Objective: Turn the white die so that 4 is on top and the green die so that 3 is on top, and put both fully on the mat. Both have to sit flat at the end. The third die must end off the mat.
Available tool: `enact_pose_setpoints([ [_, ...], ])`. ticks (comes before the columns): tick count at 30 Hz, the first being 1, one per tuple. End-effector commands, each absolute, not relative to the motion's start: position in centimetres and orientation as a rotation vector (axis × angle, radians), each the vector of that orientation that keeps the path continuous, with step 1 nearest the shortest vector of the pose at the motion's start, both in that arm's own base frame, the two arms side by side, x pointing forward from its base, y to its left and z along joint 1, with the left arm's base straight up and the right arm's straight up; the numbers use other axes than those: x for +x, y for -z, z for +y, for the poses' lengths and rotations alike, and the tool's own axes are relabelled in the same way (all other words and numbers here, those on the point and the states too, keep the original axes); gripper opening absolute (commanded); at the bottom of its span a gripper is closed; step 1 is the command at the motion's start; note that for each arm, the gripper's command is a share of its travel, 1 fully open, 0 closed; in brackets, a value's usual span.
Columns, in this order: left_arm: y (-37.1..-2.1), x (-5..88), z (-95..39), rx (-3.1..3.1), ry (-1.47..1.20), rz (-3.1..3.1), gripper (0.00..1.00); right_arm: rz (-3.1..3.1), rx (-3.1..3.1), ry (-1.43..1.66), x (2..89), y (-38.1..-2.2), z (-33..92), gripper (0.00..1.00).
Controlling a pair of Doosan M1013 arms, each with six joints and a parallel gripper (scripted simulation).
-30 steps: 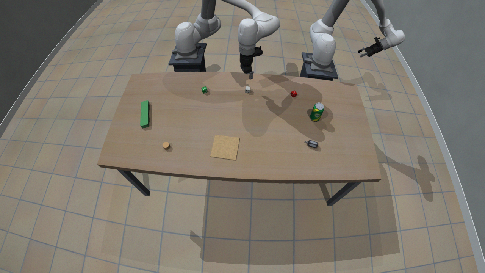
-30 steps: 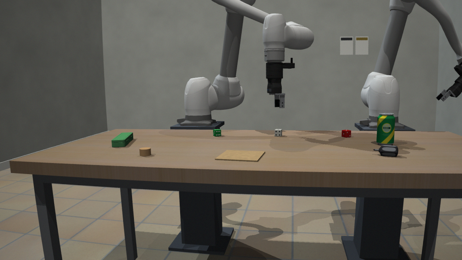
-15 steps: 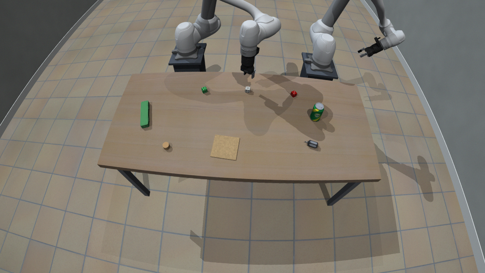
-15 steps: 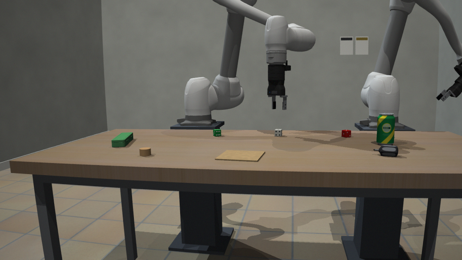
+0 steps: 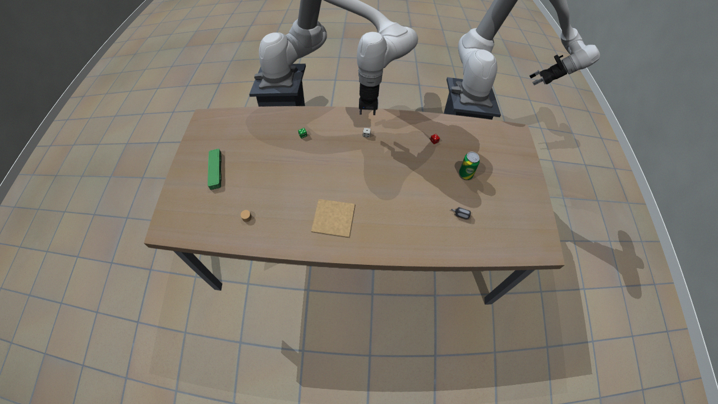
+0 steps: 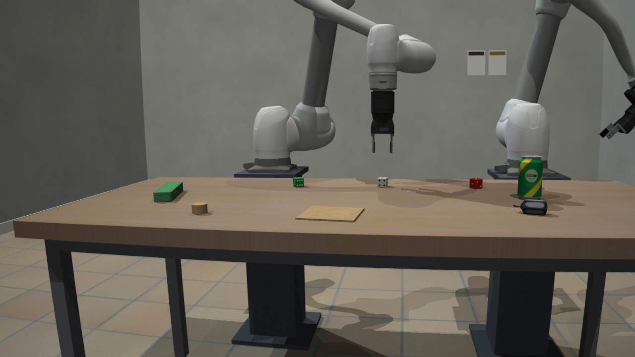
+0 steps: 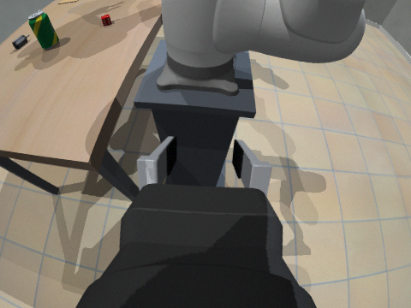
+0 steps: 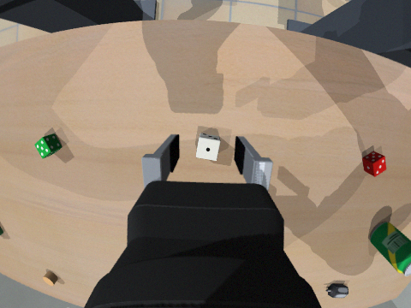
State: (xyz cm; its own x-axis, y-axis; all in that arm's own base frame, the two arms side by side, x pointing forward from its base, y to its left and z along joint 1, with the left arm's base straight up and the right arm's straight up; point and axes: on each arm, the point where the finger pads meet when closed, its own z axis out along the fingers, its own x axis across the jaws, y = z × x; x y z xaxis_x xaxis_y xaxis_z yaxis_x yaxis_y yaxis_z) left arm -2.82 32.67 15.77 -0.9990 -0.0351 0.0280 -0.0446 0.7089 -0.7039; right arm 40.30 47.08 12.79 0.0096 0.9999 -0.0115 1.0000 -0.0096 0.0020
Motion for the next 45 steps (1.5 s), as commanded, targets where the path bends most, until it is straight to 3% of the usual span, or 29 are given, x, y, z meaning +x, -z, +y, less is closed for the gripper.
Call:
enact_pose_setpoints([
  [1,-15.9,-3.2,32.3,0.073,-1.194,-2.882,1.0,2.396,2.032,0.0,40.6,-12.7,47.3,1.0],
  [32,-15.9,-3.2,32.3,0.073,-1.194,-2.882,1.0,3.121,0.361,0.0,42.7,-10.9,47.1,1.0],
  [42,-15.9,-3.2,32.3,0.073,-1.194,-2.882,1.0,3.132,0.241,0.0,42.9,-10.8,47.2,1.0],
  [43,-15.9,-3.2,32.3,0.073,-1.194,-2.882,1.0,3.132,0.241,0.0,42.9,-10.8,47.2,0.87],
  [45,-15.9,-3.2,32.3,0.073,-1.194,-2.882,1.0,3.132,0.241,0.0,42.9,-10.8,47.2,0.87],
])
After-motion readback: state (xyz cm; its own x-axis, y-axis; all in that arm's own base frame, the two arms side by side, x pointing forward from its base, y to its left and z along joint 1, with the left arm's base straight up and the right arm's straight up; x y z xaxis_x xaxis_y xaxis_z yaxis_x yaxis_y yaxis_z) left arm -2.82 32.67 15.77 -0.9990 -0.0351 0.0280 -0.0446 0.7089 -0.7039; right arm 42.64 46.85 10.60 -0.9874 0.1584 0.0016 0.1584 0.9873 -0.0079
